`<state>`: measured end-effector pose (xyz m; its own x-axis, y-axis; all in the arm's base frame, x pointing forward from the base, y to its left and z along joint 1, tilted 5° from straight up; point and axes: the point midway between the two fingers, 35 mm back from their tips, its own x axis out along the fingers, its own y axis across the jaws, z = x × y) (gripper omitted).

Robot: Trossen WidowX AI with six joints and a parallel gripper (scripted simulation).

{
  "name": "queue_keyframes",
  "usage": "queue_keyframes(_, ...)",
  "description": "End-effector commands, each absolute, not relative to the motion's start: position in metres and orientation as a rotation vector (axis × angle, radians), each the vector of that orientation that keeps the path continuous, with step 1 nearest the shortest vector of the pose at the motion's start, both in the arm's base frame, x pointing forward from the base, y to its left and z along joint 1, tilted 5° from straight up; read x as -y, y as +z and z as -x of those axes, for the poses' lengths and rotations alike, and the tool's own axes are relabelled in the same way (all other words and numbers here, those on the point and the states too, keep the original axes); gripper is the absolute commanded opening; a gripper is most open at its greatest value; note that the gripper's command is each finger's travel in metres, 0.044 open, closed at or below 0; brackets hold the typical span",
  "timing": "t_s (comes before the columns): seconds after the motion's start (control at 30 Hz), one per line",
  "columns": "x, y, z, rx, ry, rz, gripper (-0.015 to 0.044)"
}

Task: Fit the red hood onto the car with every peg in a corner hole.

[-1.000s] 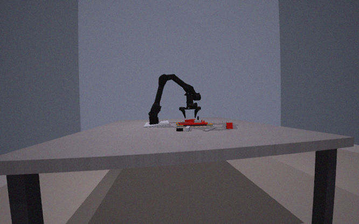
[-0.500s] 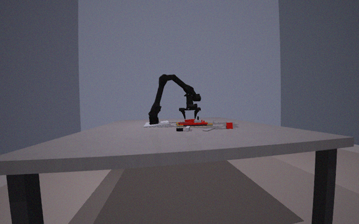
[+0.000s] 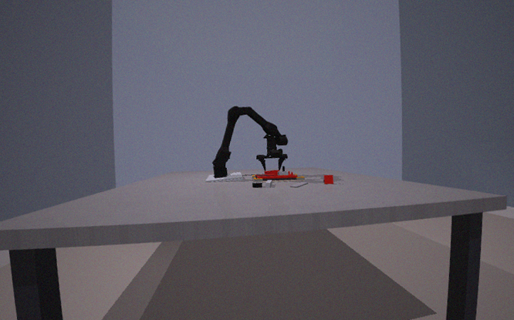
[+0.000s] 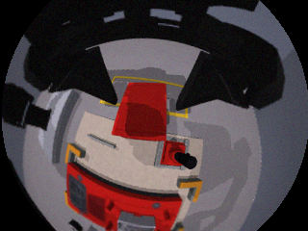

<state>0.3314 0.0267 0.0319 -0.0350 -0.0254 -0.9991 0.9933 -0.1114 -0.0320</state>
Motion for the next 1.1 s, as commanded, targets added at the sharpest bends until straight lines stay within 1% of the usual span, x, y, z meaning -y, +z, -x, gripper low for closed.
queue_keyframes(0.0,-0.026,0.027,-0.329,-1.166,-1.338,-1.241,0.0440)
queue_keyframes(1.07,-0.025,0.013,-0.328,-1.166,-1.338,-1.241,0.0440)
